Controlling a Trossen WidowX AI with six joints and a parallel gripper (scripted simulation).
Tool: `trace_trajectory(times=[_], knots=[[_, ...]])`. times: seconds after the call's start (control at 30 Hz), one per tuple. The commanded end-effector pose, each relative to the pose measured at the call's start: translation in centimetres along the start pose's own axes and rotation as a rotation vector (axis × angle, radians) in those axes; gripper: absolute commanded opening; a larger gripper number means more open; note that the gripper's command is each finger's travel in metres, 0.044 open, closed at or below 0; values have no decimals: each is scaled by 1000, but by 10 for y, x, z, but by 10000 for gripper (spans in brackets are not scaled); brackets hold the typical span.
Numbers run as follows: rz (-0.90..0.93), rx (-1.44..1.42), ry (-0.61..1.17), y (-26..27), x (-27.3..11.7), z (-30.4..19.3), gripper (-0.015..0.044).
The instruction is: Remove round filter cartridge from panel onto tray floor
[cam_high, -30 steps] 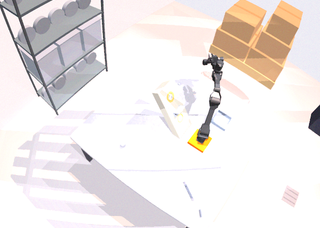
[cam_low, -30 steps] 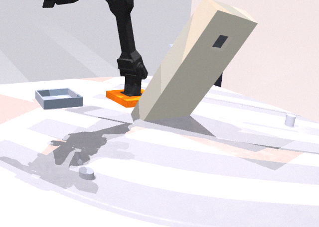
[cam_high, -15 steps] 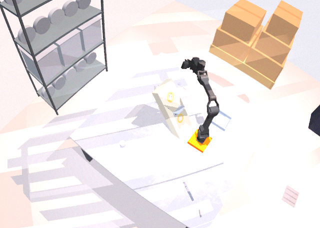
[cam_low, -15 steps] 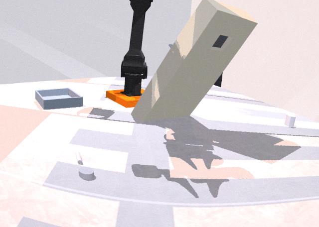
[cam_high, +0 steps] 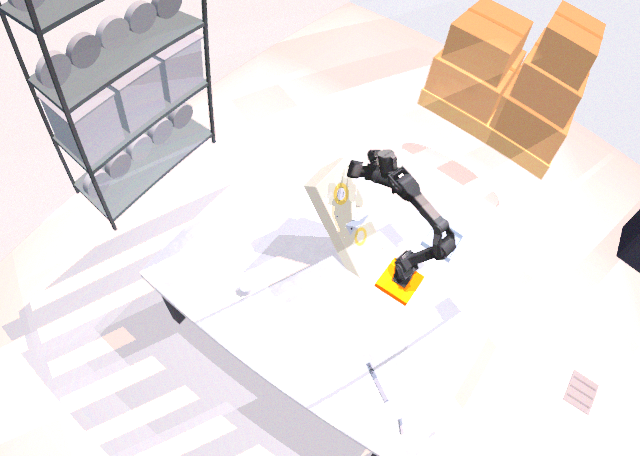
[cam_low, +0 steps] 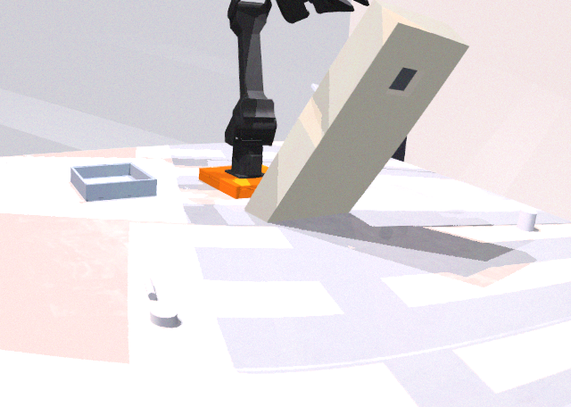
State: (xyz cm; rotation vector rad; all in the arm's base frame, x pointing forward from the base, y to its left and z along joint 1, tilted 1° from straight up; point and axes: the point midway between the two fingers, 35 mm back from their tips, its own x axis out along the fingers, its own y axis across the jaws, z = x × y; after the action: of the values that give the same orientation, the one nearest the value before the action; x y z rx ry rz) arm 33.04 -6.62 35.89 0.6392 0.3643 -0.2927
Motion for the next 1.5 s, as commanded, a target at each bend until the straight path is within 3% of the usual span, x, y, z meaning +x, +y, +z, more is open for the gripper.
trace_trajectory(times=[0.0, 0.13, 0.57, 1.47], knots=[[8, 31, 131, 11, -35, -54, 107], [7, 31, 221, 12, -57, -87, 107], [7, 31, 221, 12, -57, -87, 107], [9, 31, 219, 13, -16, -96, 107]])
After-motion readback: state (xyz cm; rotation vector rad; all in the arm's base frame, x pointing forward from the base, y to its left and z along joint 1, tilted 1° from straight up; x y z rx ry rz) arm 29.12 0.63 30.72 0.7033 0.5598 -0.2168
